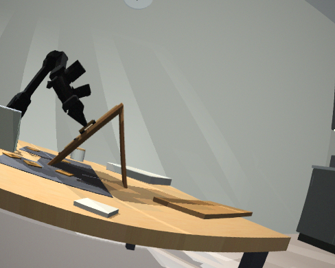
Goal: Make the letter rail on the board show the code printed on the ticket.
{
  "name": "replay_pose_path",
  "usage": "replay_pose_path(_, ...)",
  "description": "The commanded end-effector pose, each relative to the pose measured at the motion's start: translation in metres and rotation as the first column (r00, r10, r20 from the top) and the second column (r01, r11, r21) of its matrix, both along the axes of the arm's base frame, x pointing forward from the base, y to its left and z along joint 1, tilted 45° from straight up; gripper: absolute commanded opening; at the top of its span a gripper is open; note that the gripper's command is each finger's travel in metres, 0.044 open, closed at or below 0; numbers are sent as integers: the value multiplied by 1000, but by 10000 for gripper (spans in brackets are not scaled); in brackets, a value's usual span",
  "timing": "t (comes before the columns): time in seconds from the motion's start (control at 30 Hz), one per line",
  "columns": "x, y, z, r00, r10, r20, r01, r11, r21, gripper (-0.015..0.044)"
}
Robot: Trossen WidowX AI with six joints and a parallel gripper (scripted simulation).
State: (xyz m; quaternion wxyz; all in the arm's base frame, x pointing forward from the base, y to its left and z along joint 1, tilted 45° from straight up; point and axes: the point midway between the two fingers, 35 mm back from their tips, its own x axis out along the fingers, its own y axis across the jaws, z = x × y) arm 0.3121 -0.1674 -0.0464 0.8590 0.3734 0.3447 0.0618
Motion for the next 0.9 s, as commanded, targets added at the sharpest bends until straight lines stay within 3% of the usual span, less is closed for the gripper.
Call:
replay_pose_path(0.0,1,0,3,1000,-3,3,3,1000,-6,0)
replay_pose_path(0.87,3,10,12,1000,-3,3,3,1000,-5,0)
